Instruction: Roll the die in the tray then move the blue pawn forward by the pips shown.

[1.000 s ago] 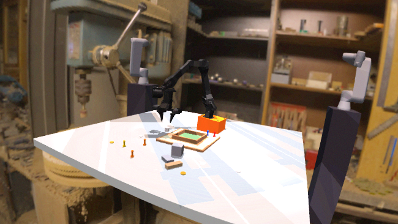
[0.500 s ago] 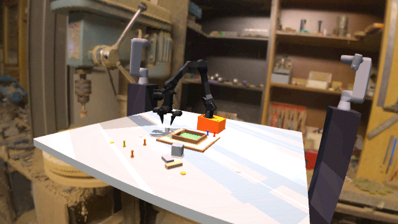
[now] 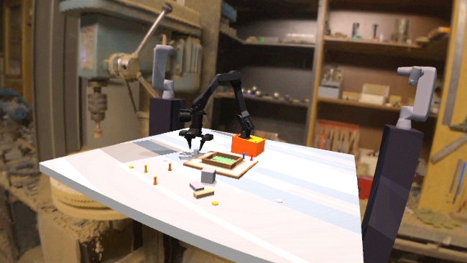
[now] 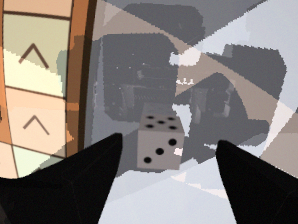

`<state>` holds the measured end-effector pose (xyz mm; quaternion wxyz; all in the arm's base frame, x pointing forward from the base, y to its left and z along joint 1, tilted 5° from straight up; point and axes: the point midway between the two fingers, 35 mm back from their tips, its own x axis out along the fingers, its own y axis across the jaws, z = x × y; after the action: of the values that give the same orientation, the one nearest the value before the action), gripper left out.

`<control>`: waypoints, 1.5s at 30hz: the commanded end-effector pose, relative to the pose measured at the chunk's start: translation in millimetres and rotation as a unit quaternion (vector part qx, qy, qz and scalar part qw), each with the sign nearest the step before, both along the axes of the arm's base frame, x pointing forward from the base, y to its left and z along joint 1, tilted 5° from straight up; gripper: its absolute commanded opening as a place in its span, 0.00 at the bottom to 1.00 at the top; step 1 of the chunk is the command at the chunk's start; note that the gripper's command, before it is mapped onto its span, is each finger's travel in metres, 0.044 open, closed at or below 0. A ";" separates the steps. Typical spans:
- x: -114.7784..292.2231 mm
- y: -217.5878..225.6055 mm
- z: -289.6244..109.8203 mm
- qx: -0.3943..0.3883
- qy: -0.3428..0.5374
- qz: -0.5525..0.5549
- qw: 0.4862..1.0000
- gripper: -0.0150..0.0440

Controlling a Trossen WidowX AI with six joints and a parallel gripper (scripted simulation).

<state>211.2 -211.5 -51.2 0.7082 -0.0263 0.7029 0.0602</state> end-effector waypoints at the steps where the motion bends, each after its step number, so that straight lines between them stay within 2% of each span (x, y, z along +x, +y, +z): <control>1: -3.3 5.2 -9.4 0.007 0.004 0.000 1.000 0.72; 5: -3.4 5.5 -11.7 0.007 0.004 0.000 1.000 0.72; 10: -3.4 5.5 -11.7 0.007 0.004 0.000 1.000 0.50; 19: -3.4 5.5 -11.7 0.007 0.004 0.000 1.000 0.40; 22: -2.8 4.1 -6.9 0.007 0.003 0.000 1.000 0.26; 36: -7.5 -9.2 105.2 0.006 0.004 0.000 1.000 0.25; 45: 3.5 5.5 108.4 0.006 0.003 -0.007 1.000 0.25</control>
<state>207.2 -216.7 57.5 0.7068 -0.0198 0.7046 0.0598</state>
